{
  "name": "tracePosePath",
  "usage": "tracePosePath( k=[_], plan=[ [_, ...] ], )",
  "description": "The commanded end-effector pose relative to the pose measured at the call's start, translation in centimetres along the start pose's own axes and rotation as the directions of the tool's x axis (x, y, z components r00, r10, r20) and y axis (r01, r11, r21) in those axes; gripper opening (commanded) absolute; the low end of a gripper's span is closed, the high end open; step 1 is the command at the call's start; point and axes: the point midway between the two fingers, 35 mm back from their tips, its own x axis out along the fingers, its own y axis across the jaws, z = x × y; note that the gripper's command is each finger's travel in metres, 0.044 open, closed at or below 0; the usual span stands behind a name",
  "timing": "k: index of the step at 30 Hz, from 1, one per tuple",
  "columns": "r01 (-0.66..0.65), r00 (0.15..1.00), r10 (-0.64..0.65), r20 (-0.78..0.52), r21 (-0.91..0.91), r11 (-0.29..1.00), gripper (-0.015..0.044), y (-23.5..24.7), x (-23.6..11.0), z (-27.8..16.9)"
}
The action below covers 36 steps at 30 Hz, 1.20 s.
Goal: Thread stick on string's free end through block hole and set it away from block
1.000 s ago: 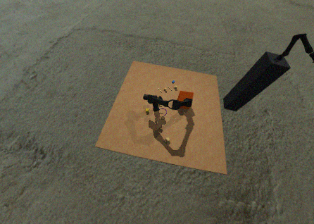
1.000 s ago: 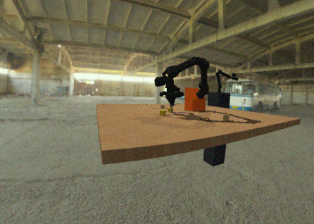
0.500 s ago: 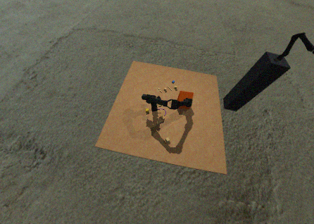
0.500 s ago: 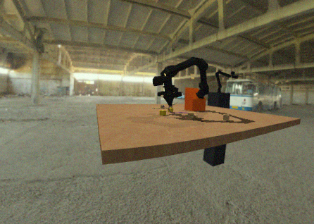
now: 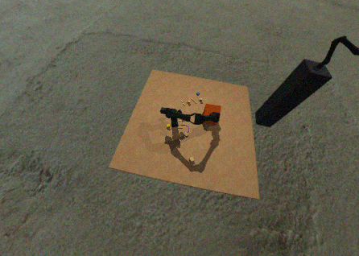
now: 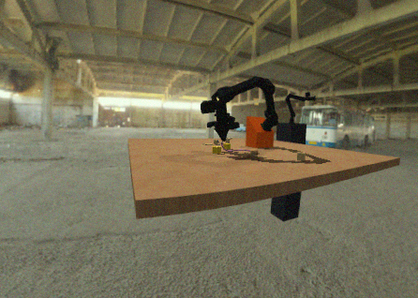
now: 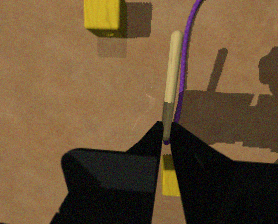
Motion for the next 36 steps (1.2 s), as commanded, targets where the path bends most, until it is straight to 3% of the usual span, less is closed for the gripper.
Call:
tracePosePath(
  k=[1,36],
  plan=[
    [0.002,1.0,-0.001,-0.018,0.003,1.0,0.0,0.0,-0.4,-0.7],
    [0.002,0.996,-0.002,-0.089,0.005,1.0,0.0,0.8,-1.3,-4.9]
  ],
)
